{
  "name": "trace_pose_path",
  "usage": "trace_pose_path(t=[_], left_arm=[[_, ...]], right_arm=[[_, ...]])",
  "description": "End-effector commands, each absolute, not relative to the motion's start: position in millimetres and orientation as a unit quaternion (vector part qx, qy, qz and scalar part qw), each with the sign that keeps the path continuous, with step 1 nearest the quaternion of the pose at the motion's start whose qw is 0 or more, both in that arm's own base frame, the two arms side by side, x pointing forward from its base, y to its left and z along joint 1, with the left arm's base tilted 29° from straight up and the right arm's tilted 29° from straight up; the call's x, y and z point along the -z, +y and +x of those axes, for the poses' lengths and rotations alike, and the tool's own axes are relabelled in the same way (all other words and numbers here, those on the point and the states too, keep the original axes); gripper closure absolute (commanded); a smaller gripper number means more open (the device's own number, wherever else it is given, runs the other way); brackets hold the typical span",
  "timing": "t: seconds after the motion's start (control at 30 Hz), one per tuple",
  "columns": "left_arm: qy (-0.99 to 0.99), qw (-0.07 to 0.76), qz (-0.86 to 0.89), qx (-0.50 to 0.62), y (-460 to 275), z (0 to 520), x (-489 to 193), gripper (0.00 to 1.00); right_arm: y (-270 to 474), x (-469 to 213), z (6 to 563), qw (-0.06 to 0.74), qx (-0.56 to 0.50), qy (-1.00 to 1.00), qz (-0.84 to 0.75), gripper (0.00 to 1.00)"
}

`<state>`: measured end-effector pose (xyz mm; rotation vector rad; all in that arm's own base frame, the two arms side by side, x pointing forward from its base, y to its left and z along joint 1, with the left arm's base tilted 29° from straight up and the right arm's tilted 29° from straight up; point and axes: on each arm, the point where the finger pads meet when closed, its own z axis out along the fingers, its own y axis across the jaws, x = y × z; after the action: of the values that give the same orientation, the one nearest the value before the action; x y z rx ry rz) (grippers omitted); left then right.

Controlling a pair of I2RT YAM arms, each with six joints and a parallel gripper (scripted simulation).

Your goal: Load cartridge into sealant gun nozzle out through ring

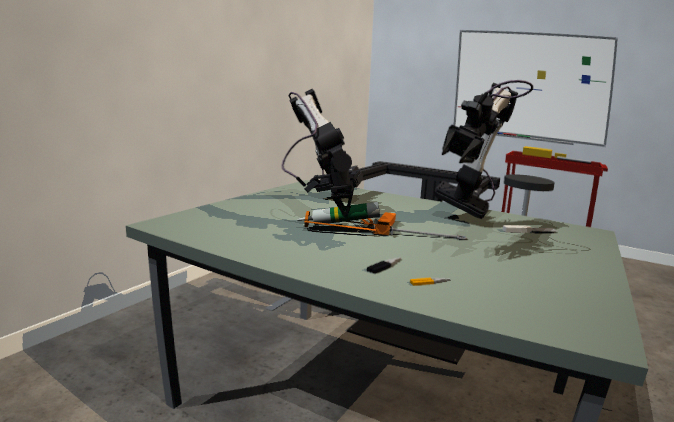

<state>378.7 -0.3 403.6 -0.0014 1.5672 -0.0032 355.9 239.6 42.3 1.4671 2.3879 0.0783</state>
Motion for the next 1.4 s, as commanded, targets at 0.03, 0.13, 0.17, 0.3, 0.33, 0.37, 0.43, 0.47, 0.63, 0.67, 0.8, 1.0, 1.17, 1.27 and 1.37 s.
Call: trace_pose_path(t=[0.03, 0.13, 0.17, 0.3, 0.33, 0.37, 0.43, 0.47, 0.63, 0.67, 0.8, 1.0, 1.17, 1.27, 1.37], left_arm=[[0.702, 0.712, -0.003, 0.001, 1, 375, -406, 0.49], [0.702, 0.712, -0.003, 0.001, 1, 375, -406, 0.49], [0.702, 0.712, -0.003, 0.001, 1, 375, -406, 0.49], [0.702, 0.712, -0.003, 0.001, 1, 375, -406, 0.49], [0.702, 0.712, -0.003, 0.001, 1, 375, -406, 0.49], [0.702, 0.712, -0.003, 0.001, 1, 375, -406, 0.49], [0.702, 0.712, -0.003, 0.001, 1, 375, -406, 0.49], [0.702, 0.712, -0.003, 0.001, 1, 375, -406, 0.49], [0.702, 0.712, -0.003, 0.001, 1, 375, -406, 0.49], [0.702, 0.712, -0.003, 0.001, 1, 375, -406, 0.49], [0.702, 0.712, -0.003, 0.001, 1, 375, -406, 0.49], [0.702, 0.712, -0.003, 0.001, 1, 375, -406, 0.49], [0.702, 0.712, -0.003, 0.001, 1, 375, -406, 0.49], [0.702, 0.712, -0.003, 0.001, 1, 375, -406, 0.49], [0.702, 0.712, -0.003, 0.001, 1, 375, -406, 0.49]], right_arm=[[260, -61, 347, 0.163, -0.060, 0.847, 0.502, 1.00], [263, -67, 350, 0.166, -0.068, 0.845, 0.504, 1.00], [265, -70, 352, 0.167, -0.073, 0.844, 0.504, 1.00], [267, -71, 354, 0.169, -0.077, 0.843, 0.505, 1.00], [267, -71, 354, 0.169, -0.078, 0.843, 0.505, 1.00], [268, -71, 354, 0.169, -0.079, 0.843, 0.505, 1.00], [268, -70, 354, 0.169, -0.079, 0.843, 0.505, 1.00], [268, -70, 354, 0.169, -0.078, 0.843, 0.505, 1.00], [268, -70, 353, 0.169, -0.077, 0.843, 0.504, 1.00], [264, -63, 352, 0.166, -0.067, 0.844, 0.505, 1.00], [265, -64, 350, 0.166, -0.063, 0.846, 0.503, 1.00], [252, -55, 356, 0.166, -0.056, 0.844, 0.507, 1.00], [235, -53, 363, 0.167, -0.051, 0.836, 0.520, 1.00], [242, -59, 365, 0.170, -0.061, 0.838, 0.515, 1.00], [232, -51, 365, 0.168, -0.049, 0.836, 0.520, 1.00]])
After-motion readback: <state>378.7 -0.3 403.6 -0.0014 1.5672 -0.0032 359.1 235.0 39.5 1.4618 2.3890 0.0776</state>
